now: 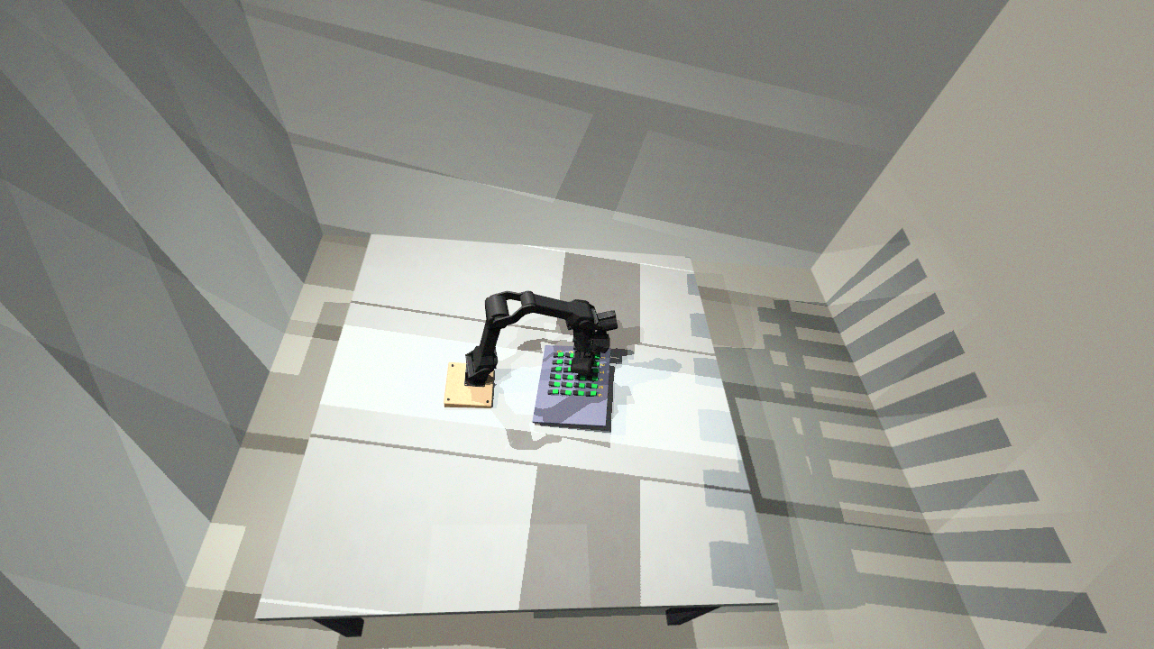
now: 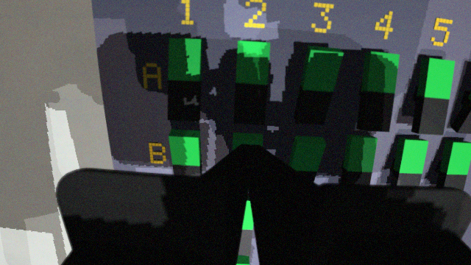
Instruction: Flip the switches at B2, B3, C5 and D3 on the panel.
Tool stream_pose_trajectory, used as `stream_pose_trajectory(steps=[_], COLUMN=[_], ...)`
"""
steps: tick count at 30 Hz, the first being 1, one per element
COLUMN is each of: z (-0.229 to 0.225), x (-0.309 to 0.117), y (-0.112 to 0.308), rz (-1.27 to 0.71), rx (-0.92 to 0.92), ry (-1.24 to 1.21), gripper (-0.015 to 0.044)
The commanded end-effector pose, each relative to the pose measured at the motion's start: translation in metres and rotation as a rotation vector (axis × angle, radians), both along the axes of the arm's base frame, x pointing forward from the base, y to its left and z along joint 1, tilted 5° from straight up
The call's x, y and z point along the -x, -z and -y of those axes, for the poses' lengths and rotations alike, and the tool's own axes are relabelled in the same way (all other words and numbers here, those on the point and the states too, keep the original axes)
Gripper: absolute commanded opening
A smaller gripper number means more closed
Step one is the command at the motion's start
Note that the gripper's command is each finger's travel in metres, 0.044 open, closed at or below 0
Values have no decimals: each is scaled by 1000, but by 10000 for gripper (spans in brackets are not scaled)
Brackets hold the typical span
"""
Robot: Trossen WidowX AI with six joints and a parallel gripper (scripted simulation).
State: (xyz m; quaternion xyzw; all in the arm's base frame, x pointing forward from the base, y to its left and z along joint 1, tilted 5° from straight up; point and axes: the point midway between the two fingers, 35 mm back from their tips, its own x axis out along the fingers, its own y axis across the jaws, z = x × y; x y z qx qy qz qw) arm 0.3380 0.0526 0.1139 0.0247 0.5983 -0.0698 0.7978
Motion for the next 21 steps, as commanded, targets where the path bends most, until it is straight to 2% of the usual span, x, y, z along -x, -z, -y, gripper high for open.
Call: stream_pose_trajectory(steps=[1,21], z=[-1,-1], x=[0,-1], y=[2,4], rz=[-4,-4], rx=[-3,-3], ry=[-7,-7], gripper=[0,0])
